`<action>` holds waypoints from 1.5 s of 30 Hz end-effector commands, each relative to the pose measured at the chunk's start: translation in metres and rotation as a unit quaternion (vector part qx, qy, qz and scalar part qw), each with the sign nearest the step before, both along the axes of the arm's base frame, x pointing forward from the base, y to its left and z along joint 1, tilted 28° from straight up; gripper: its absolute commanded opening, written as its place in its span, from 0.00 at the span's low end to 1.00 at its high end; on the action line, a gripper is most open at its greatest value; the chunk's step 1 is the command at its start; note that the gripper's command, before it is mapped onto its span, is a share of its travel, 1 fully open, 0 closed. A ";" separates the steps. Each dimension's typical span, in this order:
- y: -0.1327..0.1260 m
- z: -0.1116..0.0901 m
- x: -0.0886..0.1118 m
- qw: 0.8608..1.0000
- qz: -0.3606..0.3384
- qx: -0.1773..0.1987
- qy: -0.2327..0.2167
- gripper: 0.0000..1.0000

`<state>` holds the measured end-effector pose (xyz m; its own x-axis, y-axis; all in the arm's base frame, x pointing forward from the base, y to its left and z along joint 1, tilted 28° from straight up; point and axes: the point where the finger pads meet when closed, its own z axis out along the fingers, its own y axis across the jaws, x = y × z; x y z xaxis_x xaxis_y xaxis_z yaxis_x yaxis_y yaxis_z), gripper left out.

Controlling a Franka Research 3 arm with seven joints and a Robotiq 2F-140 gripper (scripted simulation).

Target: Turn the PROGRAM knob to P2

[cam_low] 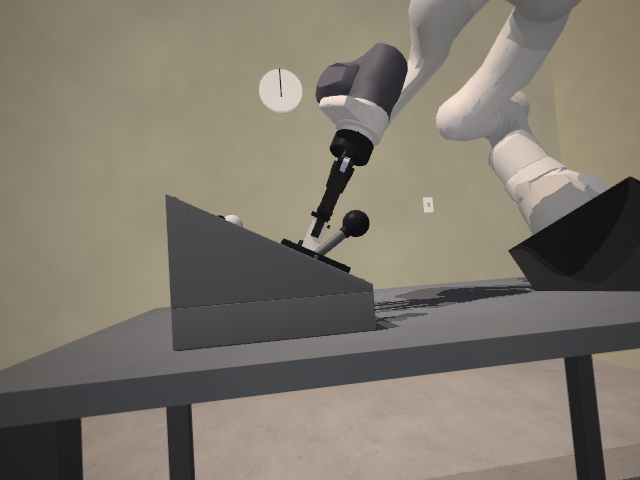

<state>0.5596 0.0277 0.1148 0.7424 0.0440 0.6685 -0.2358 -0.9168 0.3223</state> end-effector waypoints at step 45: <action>0.000 0.000 0.002 0.933 -0.240 0.225 -0.145 0.00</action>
